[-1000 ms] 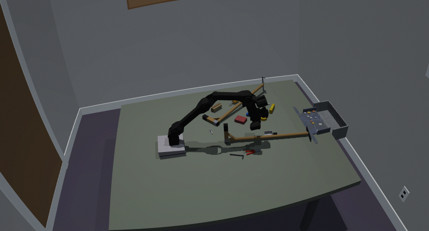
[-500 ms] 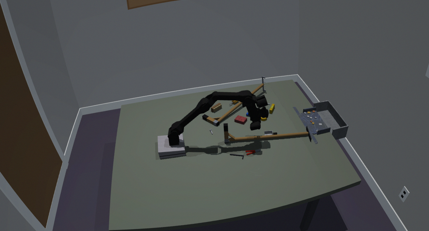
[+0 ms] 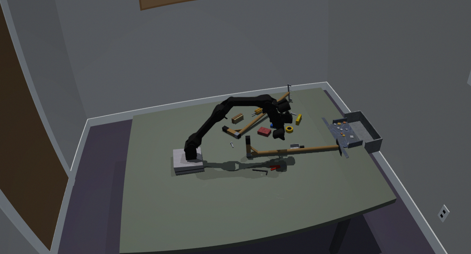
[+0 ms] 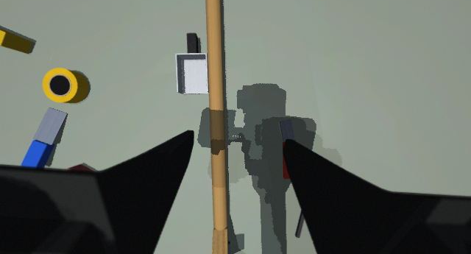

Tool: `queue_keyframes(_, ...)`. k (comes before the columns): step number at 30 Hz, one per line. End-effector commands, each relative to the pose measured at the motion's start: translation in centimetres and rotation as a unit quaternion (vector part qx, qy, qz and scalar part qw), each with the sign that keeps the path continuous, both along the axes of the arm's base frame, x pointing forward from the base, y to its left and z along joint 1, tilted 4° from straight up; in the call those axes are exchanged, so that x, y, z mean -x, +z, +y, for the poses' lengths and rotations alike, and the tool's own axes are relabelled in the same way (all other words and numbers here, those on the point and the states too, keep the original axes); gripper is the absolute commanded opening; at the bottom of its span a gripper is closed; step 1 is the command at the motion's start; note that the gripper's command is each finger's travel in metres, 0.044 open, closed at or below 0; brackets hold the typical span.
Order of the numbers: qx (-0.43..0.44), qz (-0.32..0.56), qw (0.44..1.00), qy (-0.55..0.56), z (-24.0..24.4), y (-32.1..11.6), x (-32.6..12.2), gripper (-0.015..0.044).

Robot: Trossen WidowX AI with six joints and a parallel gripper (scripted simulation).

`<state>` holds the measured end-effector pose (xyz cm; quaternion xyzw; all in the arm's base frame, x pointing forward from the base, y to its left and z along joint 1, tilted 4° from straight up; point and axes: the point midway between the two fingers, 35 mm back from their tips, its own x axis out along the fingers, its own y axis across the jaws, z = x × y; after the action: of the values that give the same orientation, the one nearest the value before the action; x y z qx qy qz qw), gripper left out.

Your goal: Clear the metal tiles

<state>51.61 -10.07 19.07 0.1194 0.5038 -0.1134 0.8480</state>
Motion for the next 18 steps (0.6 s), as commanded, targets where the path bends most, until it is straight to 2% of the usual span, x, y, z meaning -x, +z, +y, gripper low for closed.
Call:
queue_keyframes(1, -0.002, -0.013, 1.0, 0.004, -0.1, 1.2, 0.7, 0.042)
queue_keyframes(2, -0.002, -0.017, 1.0, 0.004, -0.1, 1.5, 0.8, 0.044)
queue_keyframes(18, -0.002, -0.08, 0.997, 0.013, -0.2, 6.7, 3.7, 0.044)
